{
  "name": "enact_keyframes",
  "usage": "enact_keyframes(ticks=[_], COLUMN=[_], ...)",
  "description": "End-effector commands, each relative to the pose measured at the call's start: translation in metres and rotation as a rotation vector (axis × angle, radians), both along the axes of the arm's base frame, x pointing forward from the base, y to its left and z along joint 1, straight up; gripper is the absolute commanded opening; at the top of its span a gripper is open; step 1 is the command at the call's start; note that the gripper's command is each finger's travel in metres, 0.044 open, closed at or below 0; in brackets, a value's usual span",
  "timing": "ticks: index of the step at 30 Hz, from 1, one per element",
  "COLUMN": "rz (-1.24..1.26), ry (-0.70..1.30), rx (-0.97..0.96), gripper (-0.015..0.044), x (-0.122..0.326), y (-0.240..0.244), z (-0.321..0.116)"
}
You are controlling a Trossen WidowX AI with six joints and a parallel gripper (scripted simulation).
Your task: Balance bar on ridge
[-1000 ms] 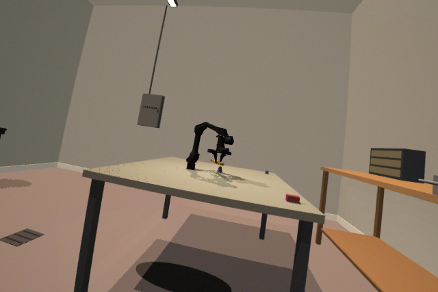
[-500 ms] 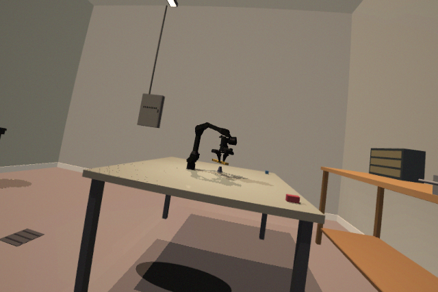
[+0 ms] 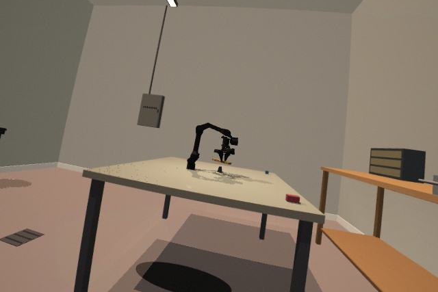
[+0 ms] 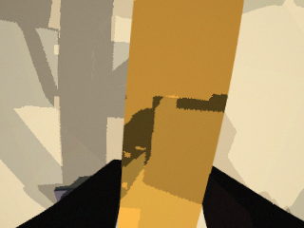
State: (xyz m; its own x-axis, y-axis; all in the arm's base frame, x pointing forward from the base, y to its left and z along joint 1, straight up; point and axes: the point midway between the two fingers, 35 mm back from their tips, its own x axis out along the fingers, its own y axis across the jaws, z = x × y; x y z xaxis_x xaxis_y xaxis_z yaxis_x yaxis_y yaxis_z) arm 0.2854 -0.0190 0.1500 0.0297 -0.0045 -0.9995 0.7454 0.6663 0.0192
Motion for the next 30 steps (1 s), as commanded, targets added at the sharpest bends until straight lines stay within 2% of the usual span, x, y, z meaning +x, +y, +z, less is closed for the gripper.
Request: enact_keyframes(ticks=[1, 24, 30], rz=[0.033, 0.209, 0.217], ry=[0.003, 0.003, 0.003], rx=[0.003, 0.007, 0.007], gripper=[0.0000, 0.0000, 0.0000], x=[0.000, -0.007, -0.007], y=[0.018, 0.105, 0.110], z=[0.000, 0.001, 0.000])
